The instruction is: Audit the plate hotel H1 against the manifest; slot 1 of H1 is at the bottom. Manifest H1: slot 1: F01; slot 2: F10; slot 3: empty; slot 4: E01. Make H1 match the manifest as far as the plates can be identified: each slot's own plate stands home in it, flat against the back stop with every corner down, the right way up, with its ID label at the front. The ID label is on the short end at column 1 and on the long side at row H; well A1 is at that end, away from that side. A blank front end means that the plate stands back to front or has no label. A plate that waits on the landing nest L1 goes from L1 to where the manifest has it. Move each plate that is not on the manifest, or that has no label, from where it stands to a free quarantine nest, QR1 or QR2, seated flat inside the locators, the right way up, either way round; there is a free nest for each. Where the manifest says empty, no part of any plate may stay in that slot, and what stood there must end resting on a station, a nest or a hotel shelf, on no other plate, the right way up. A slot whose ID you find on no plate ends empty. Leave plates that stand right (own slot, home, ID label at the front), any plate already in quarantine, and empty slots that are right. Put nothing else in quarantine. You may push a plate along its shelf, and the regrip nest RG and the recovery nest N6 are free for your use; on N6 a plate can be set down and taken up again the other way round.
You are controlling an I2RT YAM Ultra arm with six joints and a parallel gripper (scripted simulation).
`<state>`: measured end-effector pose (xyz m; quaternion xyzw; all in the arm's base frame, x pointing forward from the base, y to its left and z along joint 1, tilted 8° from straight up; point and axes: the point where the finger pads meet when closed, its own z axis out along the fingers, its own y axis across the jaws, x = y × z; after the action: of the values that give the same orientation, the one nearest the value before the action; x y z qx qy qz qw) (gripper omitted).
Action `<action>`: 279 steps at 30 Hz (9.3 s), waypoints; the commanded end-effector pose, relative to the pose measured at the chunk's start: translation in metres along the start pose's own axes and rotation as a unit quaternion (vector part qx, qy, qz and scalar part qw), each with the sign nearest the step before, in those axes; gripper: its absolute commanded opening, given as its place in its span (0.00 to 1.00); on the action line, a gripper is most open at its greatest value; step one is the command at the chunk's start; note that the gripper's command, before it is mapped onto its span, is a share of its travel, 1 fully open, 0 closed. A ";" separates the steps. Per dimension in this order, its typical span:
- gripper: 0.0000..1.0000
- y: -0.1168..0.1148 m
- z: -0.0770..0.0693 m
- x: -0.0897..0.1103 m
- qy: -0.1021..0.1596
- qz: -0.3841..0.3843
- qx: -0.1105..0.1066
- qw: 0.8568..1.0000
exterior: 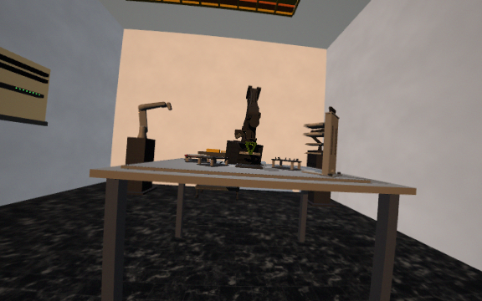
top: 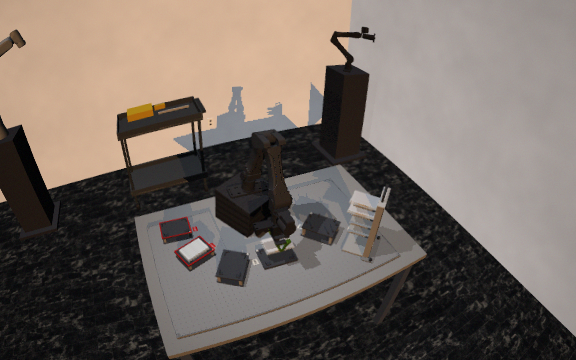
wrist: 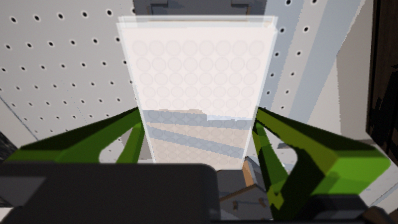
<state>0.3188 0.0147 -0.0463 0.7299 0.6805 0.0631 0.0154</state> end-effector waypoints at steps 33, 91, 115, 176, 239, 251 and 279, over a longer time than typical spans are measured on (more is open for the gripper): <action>0.86 0.003 0.012 -0.001 -0.003 0.000 -0.008 1.000; 0.86 0.003 0.047 -0.001 -0.003 0.000 -0.008 1.000; 0.86 0.004 0.061 -0.001 -0.003 0.000 -0.008 1.000; 1.00 0.002 -0.004 -0.003 -0.003 -0.040 -0.008 0.999; 1.00 0.002 -0.004 -0.003 -0.007 -0.555 -0.005 0.832; 1.00 0.002 -0.004 -0.003 -0.007 -0.635 -0.004 0.772; 1.00 0.002 -0.004 -0.003 -0.008 -0.812 -0.002 0.583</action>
<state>0.3173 0.0115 -0.0460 -0.0855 0.9942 0.0234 0.0610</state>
